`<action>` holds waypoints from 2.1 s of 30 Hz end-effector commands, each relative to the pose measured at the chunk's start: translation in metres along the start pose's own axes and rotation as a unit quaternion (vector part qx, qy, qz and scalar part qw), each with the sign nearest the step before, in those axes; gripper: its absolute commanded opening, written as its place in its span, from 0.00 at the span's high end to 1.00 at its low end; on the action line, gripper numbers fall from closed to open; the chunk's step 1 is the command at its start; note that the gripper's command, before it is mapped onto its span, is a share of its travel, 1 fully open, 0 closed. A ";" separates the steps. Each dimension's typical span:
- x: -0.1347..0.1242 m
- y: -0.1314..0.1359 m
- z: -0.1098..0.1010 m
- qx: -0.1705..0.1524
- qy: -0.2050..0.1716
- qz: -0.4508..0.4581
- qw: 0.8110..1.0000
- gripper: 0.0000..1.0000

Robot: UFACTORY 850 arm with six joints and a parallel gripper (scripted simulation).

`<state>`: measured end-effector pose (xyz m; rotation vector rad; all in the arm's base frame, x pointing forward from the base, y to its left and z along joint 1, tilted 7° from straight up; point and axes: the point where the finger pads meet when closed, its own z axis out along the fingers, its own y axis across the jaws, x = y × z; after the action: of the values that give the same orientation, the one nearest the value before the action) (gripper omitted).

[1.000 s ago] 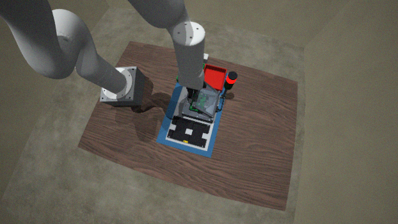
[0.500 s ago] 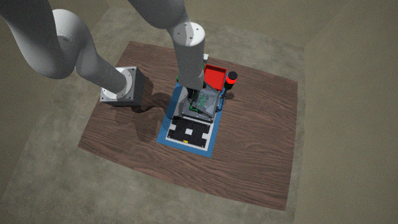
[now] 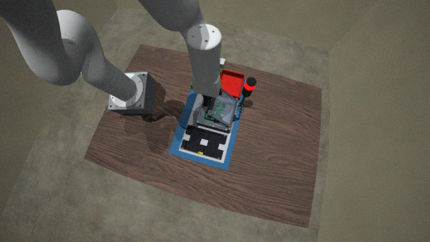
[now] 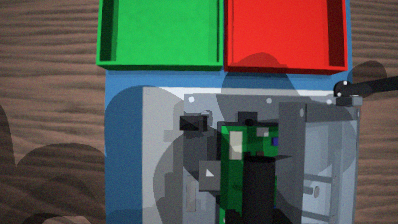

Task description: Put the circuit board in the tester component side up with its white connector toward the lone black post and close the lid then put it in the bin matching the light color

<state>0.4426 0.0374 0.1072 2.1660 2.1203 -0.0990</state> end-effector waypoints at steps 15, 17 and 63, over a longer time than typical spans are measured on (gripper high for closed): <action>0.000 0.001 -0.001 -0.001 0.000 0.000 1.000 1.00; 0.000 0.001 -0.001 -0.001 0.000 0.000 1.000 1.00; 0.000 0.053 -0.040 -0.001 0.000 0.000 1.000 1.00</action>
<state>0.4909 0.0411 0.1465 2.1659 2.1199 -0.1002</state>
